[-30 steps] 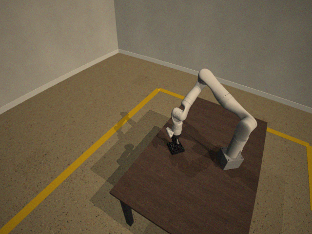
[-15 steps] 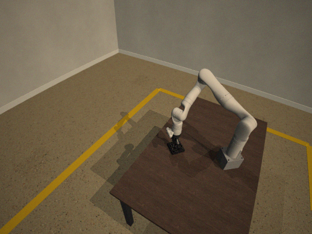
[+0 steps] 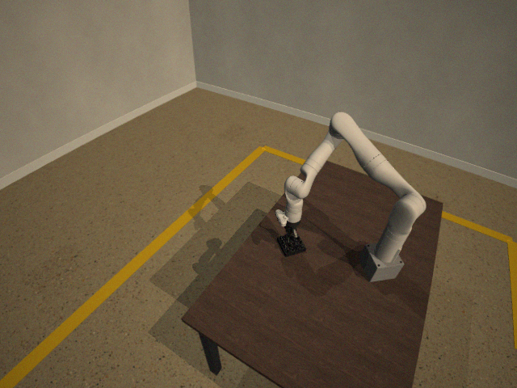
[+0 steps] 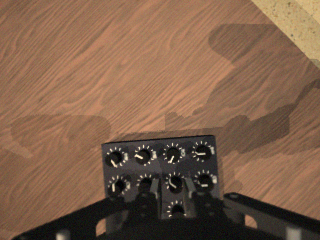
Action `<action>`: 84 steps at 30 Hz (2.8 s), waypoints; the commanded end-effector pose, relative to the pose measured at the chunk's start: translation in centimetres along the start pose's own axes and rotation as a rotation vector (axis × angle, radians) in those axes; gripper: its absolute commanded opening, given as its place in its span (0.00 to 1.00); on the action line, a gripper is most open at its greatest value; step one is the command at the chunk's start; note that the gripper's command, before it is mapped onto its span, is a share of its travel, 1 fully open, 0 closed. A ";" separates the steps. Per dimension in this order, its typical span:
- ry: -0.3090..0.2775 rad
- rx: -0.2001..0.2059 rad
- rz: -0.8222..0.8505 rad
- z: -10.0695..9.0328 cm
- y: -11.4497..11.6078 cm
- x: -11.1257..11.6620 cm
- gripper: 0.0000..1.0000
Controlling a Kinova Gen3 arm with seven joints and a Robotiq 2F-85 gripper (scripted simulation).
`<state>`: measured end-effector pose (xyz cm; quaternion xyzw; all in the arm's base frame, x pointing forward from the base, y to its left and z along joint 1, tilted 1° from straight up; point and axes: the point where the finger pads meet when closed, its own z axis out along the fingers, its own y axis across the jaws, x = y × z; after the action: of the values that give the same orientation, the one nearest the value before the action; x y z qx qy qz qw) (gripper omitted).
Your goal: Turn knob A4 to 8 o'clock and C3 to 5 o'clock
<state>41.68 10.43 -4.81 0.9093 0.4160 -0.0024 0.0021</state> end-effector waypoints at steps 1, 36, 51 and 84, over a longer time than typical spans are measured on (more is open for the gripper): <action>0.006 -0.008 0.002 -1.0 0.3 0.1 0.19; 0.006 -0.009 -0.028 -2.6 0.3 0.1 0.19; 0.004 -0.009 -0.232 -2.9 0.3 0.1 0.19; 0.000 -0.010 -1.197 -4.0 0.2 0.1 0.19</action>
<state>41.91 10.42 -0.88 0.5287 0.8488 -0.0019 0.0060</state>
